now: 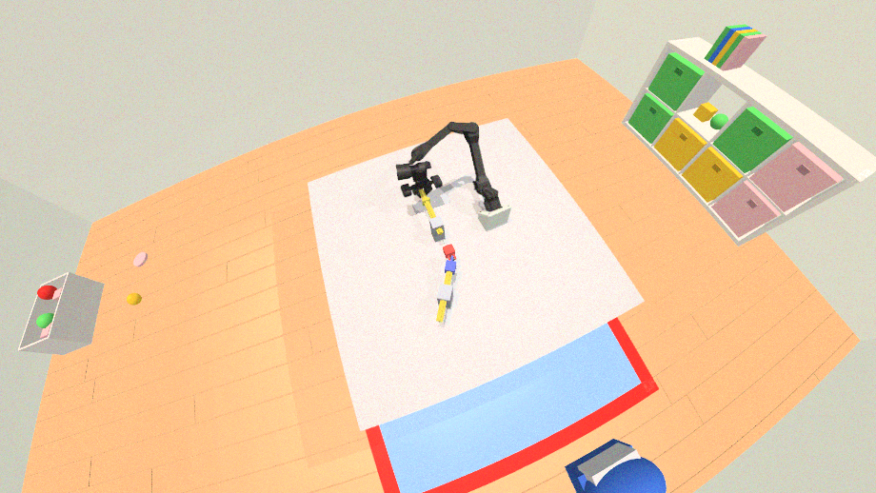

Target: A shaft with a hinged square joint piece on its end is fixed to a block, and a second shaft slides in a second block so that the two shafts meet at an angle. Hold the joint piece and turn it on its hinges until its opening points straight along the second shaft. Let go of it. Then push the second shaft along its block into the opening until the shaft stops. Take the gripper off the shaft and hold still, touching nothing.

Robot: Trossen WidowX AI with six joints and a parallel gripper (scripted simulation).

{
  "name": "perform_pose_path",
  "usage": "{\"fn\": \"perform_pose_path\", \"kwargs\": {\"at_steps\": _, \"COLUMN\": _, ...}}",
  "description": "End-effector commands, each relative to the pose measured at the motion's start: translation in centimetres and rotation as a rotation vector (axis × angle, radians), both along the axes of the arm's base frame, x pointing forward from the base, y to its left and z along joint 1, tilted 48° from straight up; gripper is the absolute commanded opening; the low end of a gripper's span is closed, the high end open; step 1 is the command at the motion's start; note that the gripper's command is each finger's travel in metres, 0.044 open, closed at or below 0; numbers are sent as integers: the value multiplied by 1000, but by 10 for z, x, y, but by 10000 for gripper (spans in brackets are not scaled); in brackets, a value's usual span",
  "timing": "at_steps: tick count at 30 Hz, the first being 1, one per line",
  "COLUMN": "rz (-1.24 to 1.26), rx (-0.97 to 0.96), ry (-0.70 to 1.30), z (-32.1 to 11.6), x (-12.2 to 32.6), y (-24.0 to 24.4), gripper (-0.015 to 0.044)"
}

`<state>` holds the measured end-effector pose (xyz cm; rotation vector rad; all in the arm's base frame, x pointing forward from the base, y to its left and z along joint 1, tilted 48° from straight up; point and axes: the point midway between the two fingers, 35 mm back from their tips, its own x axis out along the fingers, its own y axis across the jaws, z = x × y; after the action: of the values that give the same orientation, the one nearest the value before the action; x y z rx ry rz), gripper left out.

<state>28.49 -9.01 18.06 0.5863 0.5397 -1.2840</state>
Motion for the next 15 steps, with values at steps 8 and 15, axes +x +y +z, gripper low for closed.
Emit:
{"fn": "perform_pose_path", "kwargs": {"at_steps": 8, "rz": -40, "rx": 0, "ry": 41, "z": 0, "x": 0, "y": -2, "gripper": 67}}
{"fn": "perform_pose_path", "kwargs": {"at_steps": 15, "rz": -27, "rx": -3, "ry": 29, "z": 2, "x": 0, "y": -2, "gripper": 27}}
